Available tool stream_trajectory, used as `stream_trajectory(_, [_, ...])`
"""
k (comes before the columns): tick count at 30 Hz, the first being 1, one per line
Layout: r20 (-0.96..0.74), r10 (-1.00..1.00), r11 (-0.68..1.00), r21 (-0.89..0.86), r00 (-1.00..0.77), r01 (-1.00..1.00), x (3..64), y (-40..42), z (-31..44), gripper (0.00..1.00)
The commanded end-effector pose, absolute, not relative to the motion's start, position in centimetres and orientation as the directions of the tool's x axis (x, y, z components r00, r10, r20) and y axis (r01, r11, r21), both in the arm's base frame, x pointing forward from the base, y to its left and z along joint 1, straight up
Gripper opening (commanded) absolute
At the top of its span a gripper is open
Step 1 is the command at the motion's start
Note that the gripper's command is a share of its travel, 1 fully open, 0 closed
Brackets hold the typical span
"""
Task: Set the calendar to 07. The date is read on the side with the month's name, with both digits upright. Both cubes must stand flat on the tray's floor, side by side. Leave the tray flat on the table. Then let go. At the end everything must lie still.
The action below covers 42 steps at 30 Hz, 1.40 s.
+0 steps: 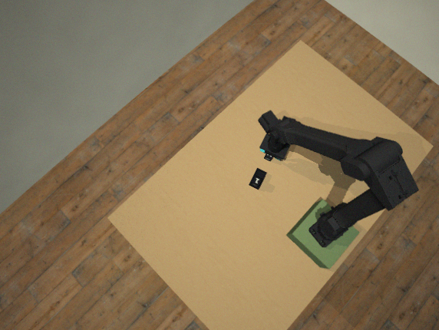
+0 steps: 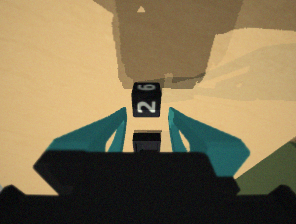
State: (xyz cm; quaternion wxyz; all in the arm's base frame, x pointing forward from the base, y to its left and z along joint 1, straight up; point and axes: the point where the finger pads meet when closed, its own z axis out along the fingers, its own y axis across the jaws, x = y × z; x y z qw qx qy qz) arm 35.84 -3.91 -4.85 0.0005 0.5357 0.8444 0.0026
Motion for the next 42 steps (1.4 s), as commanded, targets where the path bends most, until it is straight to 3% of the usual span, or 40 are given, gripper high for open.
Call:
stream_trajectory(1, [-0.012,0.905,0.426,0.02,-0.425,0.905,36.12,-3.64,-4.54,0.46])
stream_trajectory(42, [-0.002,0.905,0.426,0.003,-0.426,0.905,35.86,-3.63,-5.05,0.46])
